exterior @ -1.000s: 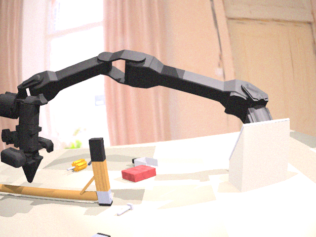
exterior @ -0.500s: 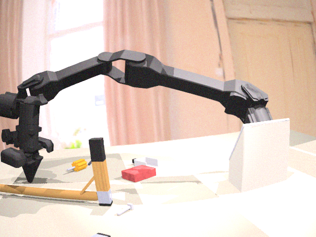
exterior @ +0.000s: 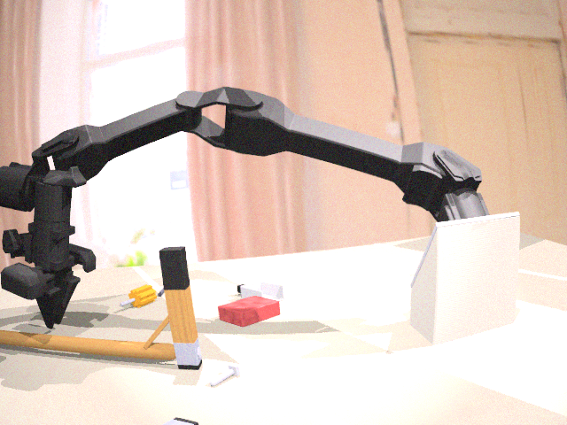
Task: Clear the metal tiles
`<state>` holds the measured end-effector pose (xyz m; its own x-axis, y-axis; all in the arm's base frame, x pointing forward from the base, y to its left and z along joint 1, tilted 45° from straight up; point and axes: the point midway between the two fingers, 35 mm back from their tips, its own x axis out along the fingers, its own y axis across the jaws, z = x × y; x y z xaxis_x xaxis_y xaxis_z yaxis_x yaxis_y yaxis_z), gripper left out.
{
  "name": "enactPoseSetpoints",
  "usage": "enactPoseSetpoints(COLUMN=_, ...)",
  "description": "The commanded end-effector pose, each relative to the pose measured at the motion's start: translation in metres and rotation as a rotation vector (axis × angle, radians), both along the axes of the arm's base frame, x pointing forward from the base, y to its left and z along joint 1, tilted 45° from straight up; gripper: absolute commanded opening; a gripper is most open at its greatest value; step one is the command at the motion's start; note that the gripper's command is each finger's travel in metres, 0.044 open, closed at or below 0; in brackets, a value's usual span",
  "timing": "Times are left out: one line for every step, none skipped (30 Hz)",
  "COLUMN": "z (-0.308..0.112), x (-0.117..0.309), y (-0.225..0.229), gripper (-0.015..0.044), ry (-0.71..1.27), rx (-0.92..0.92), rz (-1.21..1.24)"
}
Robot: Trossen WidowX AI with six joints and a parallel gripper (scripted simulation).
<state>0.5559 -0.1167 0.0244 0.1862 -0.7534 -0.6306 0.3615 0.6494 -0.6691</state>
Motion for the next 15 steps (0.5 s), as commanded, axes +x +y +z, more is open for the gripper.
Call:
enactPoseSetpoints(z=0.014, x=0.004, y=0.019, gripper=0.0184, ry=-0.02, rx=-0.015, rz=0.044)
enactPoseSetpoints(z=0.016, x=0.004, y=0.023, gripper=0.021, ry=-0.023, rx=-0.018, rz=0.054)
enactPoseSetpoints(z=0.019, x=0.004, y=0.028, gripper=0.0236, ry=-0.027, rx=-0.021, rz=0.063)
enactPoseSetpoints(z=0.021, x=0.004, y=0.032, gripper=0.0263, ry=-0.031, rx=-0.024, rz=0.073)
enactPoseSetpoints(z=0.024, x=0.005, y=0.036, gripper=0.0289, ry=-0.035, rx=-0.027, rz=0.082)
enactPoseSetpoints(z=0.026, x=0.005, y=0.04, gripper=0.0315, ry=-0.039, rx=-0.03, rz=0.092)
enactPoseSetpoints(z=0.029, x=0.005, y=0.044, gripper=0.0341, ry=-0.043, rx=-0.033, rz=0.101)
enactPoseSetpoints(z=0.031, x=0.005, y=0.049, gripper=0.0368, ry=-0.047, rx=-0.036, rz=0.111)
enactPoseSetpoints(z=0.034, x=0.005, y=0.053, gripper=0.0394, ry=-0.051, rx=-0.039, rz=0.12)
enactPoseSetpoints(z=0.036, x=0.004, y=0.057, gripper=0.042, ry=-0.055, rx=-0.042, rz=0.129)
enactPoseSetpoints(z=0.039, x=0.004, y=0.061, gripper=0.044, ry=-0.059, rx=-0.045, rz=0.139)
enactPoseSetpoints(z=0.041, x=0.004, y=0.065, gripper=0.044, ry=-0.063, rx=-0.048, rz=0.148)
enactPoseSetpoints(z=0.044, x=0.004, y=0.07, gripper=0.044, ry=-0.067, rx=-0.05, rz=0.157)
enactPoseSetpoints(z=0.046, x=0.003, y=0.074, gripper=0.044, ry=-0.071, rx=-0.053, rz=0.166)
enactPoseSetpoints(z=0.049, x=0.003, y=0.078, gripper=0.044, ry=-0.075, rx=-0.056, rz=0.176)
